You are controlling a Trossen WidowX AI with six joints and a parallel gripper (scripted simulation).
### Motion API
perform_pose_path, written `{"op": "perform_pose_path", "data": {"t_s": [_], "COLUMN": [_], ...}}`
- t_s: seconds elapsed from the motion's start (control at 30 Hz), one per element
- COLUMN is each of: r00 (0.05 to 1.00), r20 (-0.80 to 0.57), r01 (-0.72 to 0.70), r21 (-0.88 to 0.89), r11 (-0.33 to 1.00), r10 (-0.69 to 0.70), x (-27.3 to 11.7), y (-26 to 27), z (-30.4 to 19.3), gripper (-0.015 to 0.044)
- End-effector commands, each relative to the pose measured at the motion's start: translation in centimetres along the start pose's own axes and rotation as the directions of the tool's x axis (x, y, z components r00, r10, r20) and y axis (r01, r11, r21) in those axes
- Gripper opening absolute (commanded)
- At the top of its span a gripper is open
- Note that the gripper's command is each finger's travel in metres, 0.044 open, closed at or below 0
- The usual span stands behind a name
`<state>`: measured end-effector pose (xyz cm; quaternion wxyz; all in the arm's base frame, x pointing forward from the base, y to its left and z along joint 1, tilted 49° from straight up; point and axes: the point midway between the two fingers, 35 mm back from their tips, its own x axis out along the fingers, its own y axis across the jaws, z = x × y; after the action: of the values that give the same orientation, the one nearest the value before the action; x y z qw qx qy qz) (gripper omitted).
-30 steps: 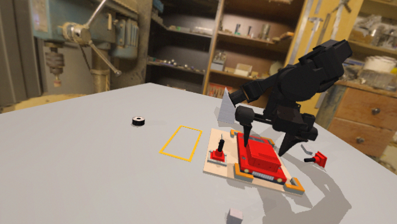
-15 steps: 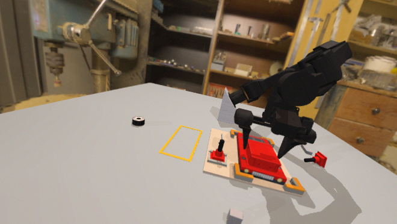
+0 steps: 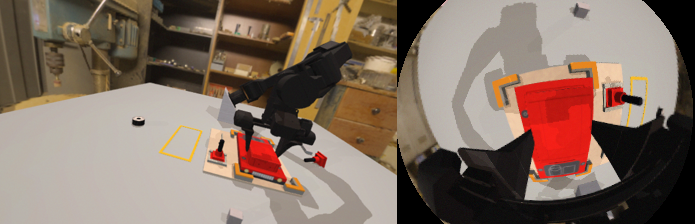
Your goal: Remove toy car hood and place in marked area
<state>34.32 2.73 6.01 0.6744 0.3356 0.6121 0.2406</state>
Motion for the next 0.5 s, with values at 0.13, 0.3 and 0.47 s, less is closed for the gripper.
{"op": "perform_pose_path", "data": {"t_s": [0.13, 0.3, 0.47], "r00": [1.0, 1.0, 1.0], "r20": [0.0, 0.0, 0.0], "r01": [0.001, 0.001, 0.001], "r21": [-0.001, -0.001, -0.001], "r11": [1.0, 1.0, 1.0], "r10": [-0.001, -0.001, -0.001], "x": [-0.04, -0.15, -0.46], "y": [-0.01, -0.01, -0.02], "z": [0.02, 0.02, 0.03], "gripper": [0.0301, 0.019, 0.0058]}}
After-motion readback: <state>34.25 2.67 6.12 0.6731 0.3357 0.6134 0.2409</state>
